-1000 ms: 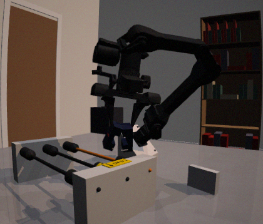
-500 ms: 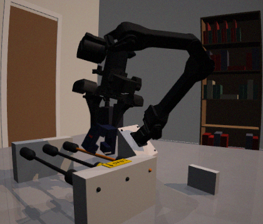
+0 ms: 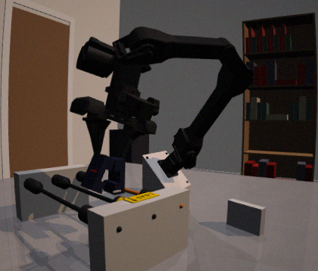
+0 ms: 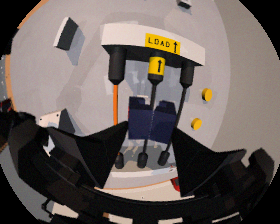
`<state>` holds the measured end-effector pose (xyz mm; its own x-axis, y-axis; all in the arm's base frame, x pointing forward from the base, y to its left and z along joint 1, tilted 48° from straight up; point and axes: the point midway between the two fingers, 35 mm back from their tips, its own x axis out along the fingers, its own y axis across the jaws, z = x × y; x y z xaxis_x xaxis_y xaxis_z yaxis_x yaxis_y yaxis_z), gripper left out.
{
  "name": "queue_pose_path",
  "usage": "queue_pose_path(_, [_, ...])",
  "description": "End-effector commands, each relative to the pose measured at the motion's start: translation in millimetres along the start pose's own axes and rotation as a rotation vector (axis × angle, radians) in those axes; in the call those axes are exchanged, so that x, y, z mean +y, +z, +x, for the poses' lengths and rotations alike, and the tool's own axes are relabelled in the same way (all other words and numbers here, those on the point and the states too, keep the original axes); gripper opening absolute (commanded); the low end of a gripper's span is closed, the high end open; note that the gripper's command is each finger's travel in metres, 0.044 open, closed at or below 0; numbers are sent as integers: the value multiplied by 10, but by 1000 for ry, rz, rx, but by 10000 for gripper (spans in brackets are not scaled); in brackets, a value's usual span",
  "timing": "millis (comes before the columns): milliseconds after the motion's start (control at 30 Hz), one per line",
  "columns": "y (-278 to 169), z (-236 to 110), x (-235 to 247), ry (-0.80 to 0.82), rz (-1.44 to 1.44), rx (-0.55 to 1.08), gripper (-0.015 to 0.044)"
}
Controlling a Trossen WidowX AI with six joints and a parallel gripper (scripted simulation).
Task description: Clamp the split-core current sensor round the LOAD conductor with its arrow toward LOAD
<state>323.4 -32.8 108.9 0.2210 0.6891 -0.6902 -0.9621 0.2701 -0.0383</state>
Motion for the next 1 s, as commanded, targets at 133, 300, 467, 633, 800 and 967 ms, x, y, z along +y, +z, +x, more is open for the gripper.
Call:
queue_pose_path(133, [1,117,-26,-7,-1,-3,0])
queue_pose_path(300, [1,199,-29,-7,-1,-3,0])
queue_pose_path(467, [3,280,-29,-7,-1,-4,0])
queue_pose_path(633, [6,361,-27,-7,-1,-4,0])
queue_pose_path(800, [10,442,-22,-7,-1,-5,0])
queue_pose_path(967, [19,457,-28,-6,-10,-1,0])
